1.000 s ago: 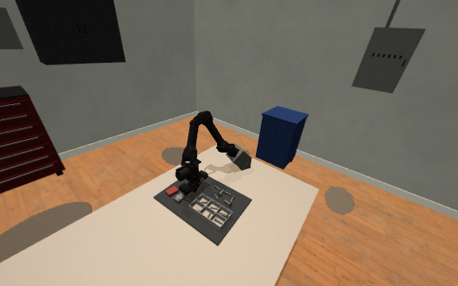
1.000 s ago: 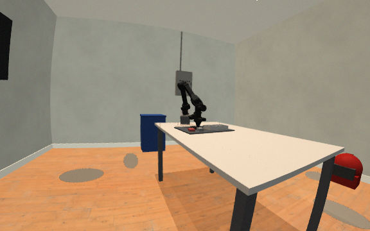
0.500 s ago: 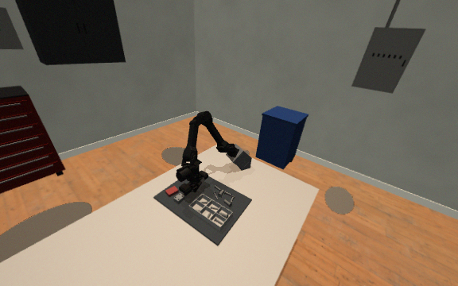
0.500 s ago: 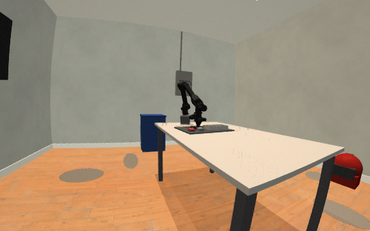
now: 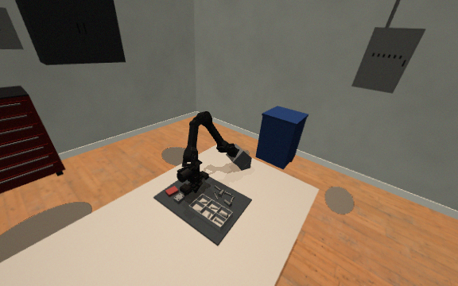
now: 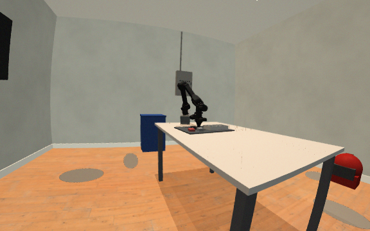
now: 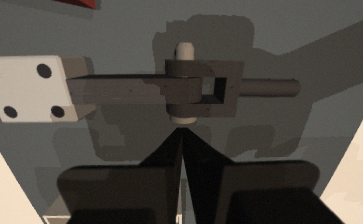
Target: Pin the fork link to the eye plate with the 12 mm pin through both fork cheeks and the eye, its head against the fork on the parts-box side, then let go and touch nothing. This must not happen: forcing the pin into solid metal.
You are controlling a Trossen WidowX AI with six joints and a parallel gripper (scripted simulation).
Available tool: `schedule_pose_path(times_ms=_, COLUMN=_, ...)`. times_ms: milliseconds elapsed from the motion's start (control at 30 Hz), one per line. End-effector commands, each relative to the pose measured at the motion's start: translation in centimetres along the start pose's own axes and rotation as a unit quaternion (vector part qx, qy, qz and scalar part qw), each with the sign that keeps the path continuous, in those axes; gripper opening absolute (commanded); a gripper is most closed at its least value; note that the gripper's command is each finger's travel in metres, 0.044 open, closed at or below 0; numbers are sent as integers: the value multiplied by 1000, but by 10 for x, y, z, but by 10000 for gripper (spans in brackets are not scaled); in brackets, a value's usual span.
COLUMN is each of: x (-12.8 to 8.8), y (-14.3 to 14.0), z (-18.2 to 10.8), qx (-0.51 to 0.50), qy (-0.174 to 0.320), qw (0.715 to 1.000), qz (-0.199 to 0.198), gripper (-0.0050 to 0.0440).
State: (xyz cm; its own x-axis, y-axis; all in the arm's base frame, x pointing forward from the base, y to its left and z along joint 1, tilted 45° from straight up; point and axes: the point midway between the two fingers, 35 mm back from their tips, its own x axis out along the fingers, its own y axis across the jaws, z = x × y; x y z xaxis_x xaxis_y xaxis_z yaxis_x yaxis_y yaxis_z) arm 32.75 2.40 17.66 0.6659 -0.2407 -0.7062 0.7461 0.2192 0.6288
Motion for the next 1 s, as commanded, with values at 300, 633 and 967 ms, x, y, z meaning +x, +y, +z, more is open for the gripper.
schedule_pose_path(times_ms=300, x=1, y=-1, z=1, qx=1, qy=-1, qw=1000, qz=-1, gripper=0)
schedule_pose_path(times_ms=633, x=1, y=-1, z=5, qx=1, qy=-1, qw=1000, qz=-1, gripper=0)
schedule_pose_path(times_ms=967, x=1, y=-1, z=8, qx=1, qy=-1, qw=1000, qz=-1, gripper=0)
